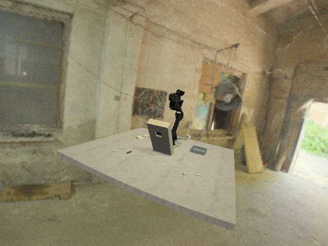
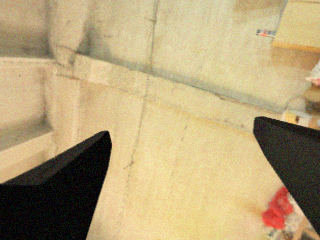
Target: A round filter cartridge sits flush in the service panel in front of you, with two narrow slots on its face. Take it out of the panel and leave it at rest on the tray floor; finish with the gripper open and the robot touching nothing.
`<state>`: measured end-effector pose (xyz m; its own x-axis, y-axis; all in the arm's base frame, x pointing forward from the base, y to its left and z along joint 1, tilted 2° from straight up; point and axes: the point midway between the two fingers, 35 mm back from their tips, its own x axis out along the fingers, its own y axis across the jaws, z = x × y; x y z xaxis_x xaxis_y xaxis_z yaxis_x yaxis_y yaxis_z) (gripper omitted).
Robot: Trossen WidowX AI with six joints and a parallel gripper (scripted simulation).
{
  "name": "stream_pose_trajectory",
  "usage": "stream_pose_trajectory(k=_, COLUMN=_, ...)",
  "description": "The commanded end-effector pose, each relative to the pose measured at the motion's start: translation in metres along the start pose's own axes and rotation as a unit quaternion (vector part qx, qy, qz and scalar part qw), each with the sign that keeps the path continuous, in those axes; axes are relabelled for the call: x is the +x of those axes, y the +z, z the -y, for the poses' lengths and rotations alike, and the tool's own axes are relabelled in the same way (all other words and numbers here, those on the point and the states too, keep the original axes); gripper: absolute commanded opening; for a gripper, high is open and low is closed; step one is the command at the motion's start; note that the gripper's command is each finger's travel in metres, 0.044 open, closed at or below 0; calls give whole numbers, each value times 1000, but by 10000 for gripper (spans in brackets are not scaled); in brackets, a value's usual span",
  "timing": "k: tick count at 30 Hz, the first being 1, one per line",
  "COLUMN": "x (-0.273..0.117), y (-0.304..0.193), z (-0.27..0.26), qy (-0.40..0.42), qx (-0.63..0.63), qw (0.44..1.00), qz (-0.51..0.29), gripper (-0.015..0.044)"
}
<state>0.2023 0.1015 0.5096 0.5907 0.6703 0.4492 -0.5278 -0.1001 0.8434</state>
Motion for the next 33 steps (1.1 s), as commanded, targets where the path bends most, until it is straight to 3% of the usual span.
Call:
stream_pose_trajectory(k=1, x=0, y=1, z=2, qy=-4, qx=-3, qw=1000, qz=4, gripper=374)
stream_pose_trajectory(k=6, x=-7, y=33, z=62, qy=-137, qx=-95, qw=982, qz=93, gripper=243)
stream_pose_trajectory(k=11, x=-41, y=49, z=132, qy=-337, qx=-222, qw=908, qz=110, gripper=111)
stream_pose_trajectory(k=17, x=-87, y=48, z=179, qy=-503, qx=-321, qw=801, qz=42, gripper=108)
stream_pose_trajectory(k=23, x=-133, y=40, z=206, qy=-616, qx=-387, qw=683, qz=-68, gripper=108)
stream_pose_trajectory(k=33, x=-134, y=40, z=206, qy=-617, qx=-388, qw=681, qz=-70, gripper=108)
